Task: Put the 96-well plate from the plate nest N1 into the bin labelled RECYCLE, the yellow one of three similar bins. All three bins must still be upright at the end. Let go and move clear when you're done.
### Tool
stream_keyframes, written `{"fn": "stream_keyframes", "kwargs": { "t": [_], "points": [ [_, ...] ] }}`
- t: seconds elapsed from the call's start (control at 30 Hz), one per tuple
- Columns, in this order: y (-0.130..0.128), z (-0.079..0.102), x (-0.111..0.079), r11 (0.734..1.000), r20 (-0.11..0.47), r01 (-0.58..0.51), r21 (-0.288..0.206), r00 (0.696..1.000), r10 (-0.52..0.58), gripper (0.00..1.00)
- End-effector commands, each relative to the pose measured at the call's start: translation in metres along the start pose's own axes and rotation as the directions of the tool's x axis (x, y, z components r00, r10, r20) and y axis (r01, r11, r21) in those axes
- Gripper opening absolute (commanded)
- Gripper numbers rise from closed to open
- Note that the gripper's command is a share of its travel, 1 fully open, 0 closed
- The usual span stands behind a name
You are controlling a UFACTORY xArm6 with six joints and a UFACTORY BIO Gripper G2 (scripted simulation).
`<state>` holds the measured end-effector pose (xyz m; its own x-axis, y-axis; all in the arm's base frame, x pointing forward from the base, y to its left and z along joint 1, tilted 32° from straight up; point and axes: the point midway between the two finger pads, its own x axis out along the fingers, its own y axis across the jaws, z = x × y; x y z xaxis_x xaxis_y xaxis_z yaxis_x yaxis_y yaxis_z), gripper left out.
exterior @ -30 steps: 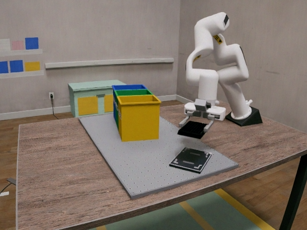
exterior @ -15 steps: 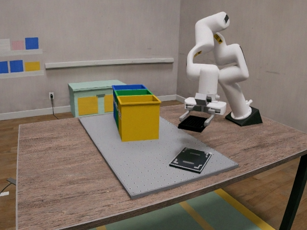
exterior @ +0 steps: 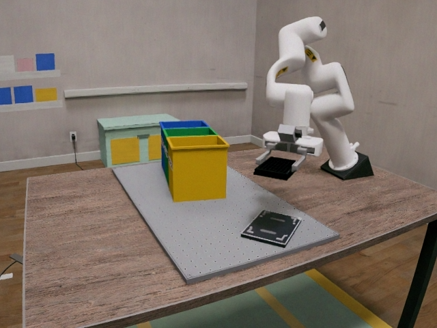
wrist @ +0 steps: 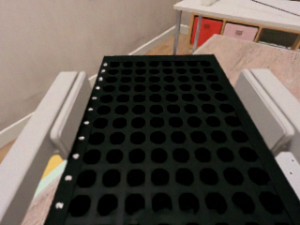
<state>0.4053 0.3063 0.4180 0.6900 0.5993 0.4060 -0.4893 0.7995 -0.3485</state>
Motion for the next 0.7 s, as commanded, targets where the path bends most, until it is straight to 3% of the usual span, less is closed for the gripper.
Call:
{"fn": "stream_keyframes", "kwargs": {
  "t": [0.0, 0.67],
  "points": [
    [0.000, 0.008, 0.001, 1.000, 0.004, 0.001, 0.000, 1.000, -0.001, 0.00],
    [0.000, 0.038, 0.001, 1.000, 0.004, 0.001, 0.000, 1.000, -0.001, 0.00]
  ]
}}
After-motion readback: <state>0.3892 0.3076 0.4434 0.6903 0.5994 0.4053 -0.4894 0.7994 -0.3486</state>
